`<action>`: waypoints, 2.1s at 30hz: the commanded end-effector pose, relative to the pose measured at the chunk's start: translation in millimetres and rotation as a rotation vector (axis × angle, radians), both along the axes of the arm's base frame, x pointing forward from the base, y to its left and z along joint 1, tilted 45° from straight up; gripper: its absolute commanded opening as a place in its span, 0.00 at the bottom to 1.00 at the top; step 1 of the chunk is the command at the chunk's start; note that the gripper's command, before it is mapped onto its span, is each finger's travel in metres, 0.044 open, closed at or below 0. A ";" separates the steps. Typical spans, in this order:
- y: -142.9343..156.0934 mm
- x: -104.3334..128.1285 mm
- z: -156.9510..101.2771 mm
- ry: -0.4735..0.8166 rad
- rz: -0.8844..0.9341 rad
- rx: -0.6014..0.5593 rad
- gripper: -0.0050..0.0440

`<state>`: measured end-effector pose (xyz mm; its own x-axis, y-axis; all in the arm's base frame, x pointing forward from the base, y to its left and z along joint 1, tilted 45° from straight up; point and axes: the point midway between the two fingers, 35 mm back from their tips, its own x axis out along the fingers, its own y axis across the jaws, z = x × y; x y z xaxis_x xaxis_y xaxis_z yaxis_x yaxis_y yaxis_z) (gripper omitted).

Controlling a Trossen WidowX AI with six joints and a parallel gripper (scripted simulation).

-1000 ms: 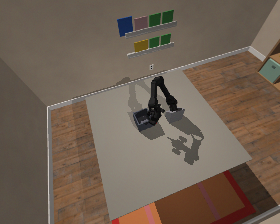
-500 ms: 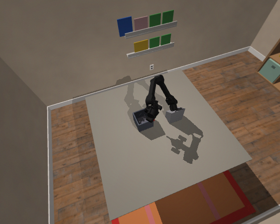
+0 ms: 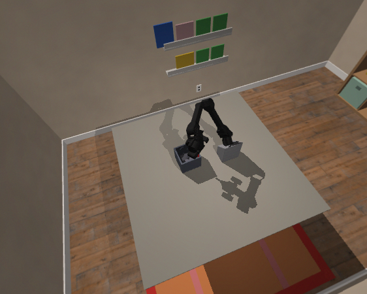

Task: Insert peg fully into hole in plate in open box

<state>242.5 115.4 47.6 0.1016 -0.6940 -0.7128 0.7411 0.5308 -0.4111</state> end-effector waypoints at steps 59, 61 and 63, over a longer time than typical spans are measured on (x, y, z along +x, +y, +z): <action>-95.2 73.6 -3.8 -0.001 0.000 -0.006 0.10; -98.5 73.6 -6.4 -0.001 0.000 -0.006 0.10; -98.8 73.9 -6.8 -0.001 0.000 -0.006 0.10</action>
